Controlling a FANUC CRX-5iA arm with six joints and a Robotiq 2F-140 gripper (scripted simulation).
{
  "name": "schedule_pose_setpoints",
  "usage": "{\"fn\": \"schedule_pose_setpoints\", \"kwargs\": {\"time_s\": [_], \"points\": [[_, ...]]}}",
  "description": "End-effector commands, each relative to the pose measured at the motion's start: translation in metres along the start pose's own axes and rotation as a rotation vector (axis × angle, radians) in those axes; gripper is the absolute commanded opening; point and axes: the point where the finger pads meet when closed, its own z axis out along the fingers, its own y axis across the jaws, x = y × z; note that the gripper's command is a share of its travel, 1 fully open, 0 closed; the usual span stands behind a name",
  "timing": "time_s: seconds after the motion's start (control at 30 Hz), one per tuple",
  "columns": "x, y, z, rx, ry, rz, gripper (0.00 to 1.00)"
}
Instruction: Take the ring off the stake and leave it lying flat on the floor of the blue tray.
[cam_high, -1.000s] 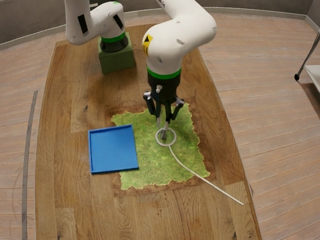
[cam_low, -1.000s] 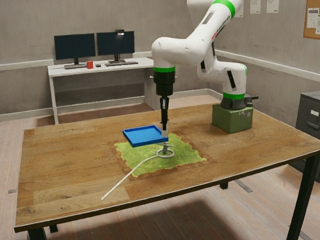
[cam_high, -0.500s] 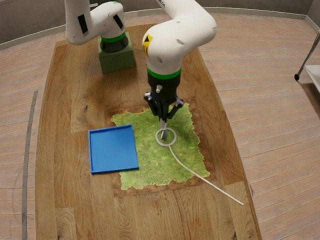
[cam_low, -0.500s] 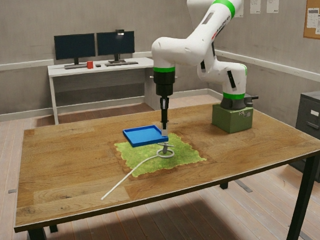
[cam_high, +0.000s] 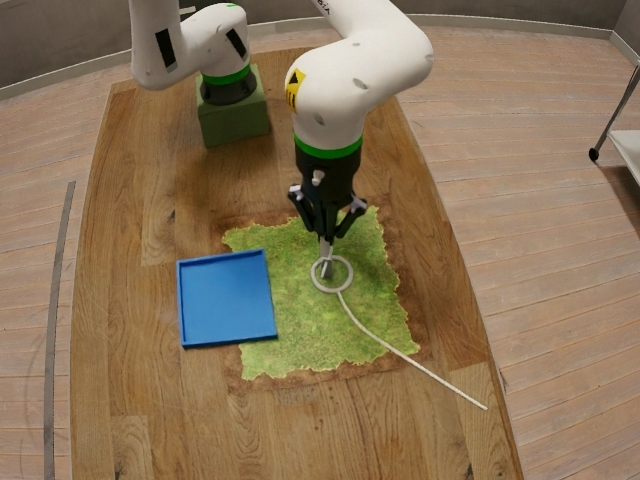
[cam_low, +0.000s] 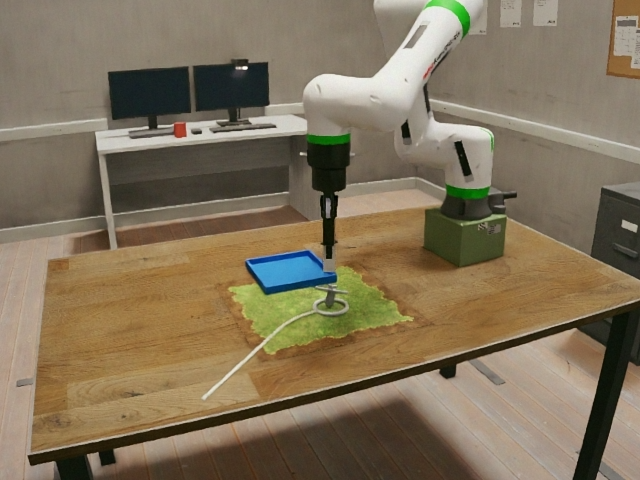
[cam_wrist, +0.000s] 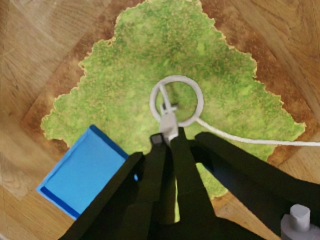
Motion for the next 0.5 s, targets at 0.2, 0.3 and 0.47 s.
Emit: {"fn": "schedule_pose_setpoints", "kwargs": {"time_s": [0.2,0.3,0.47], "points": [[-0.0005,-0.0002,-0.0009,-0.001,-0.001,-0.062,0.10],[-0.0004,-0.0010,-0.0009,-0.001,-0.001,-0.130,0.10],[-0.0003,-0.0030,-0.0010,-0.001,-0.002,-0.315,0.10]]}}
